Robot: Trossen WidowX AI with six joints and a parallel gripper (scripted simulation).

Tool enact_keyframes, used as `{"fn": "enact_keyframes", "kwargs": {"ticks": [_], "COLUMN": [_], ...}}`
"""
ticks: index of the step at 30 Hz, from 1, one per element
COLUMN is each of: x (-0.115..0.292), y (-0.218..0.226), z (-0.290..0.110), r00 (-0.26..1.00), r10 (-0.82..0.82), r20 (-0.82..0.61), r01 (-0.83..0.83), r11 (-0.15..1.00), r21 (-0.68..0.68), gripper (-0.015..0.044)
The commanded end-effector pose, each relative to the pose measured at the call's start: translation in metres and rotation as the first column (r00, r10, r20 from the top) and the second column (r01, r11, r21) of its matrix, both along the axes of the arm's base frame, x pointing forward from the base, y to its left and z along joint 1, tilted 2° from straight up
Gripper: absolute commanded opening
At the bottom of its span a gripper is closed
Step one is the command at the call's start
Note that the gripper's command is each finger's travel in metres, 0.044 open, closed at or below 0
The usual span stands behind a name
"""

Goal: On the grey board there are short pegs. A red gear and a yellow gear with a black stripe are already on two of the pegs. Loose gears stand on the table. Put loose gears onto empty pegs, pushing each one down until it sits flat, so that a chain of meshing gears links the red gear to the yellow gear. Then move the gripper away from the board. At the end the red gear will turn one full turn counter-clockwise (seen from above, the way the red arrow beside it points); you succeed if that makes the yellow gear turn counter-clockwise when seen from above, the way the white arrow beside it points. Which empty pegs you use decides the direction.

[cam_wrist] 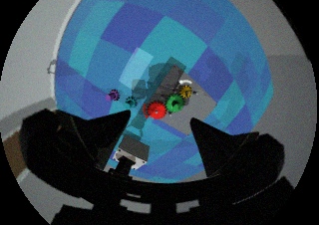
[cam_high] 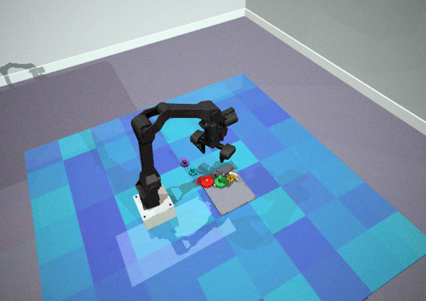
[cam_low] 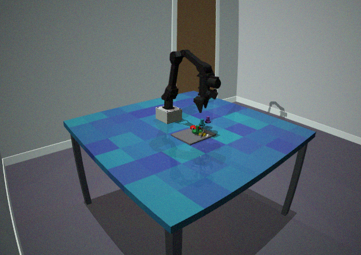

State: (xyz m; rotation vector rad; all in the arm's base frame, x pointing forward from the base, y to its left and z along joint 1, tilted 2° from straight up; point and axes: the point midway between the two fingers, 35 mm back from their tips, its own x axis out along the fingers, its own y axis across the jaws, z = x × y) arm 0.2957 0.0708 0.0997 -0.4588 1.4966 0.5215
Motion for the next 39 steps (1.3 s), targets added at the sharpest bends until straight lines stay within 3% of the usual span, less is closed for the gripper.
{"fn": "enact_keyframes", "kwargs": {"ticks": [1,14,39], "x": [-0.012,-0.127,-0.134], "y": [0.048,0.188,0.193], "z": [0.011,0.043,0.045], "r00": [1.0,1.0,1.0], "r10": [0.028,0.009,0.008], "r20": [0.014,0.004,0.003], "r01": [-0.028,-0.009,-0.008], "r11": [1.0,1.0,1.0], "r21": [0.003,0.02,0.021], "gripper": [0.044,0.044,0.044]}}
